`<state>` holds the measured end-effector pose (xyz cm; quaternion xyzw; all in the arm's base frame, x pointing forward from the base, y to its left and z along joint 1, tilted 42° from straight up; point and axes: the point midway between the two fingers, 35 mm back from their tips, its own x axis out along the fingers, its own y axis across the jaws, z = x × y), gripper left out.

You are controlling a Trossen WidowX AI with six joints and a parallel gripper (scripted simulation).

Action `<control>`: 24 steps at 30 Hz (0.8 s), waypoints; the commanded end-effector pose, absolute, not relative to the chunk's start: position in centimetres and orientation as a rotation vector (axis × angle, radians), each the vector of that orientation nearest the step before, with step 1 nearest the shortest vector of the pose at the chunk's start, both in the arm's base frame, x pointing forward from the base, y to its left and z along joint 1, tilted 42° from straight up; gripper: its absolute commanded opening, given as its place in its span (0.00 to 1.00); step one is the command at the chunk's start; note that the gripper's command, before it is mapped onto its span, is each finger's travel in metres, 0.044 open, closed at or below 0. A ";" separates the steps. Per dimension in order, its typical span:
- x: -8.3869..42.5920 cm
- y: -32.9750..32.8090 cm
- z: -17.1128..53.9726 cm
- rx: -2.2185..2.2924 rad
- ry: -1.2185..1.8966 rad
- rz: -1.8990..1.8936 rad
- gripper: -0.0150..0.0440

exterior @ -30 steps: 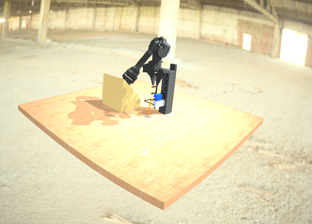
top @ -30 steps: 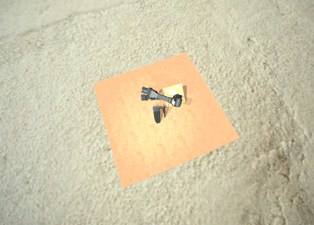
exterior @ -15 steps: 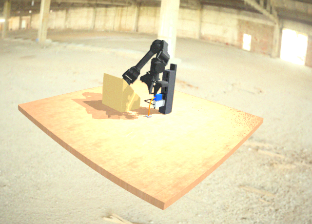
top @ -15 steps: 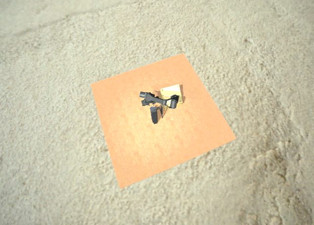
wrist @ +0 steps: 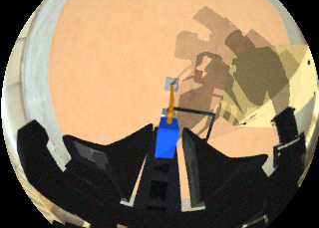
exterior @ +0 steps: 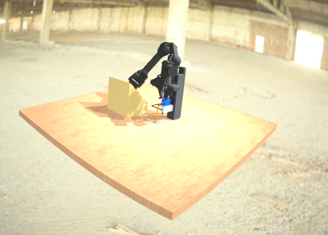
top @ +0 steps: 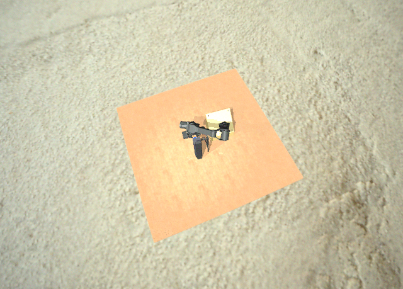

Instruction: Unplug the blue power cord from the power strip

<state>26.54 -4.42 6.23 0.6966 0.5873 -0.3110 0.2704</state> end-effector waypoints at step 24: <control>26.8 -2.7 6.3 1.877 1.586 -0.837 0.39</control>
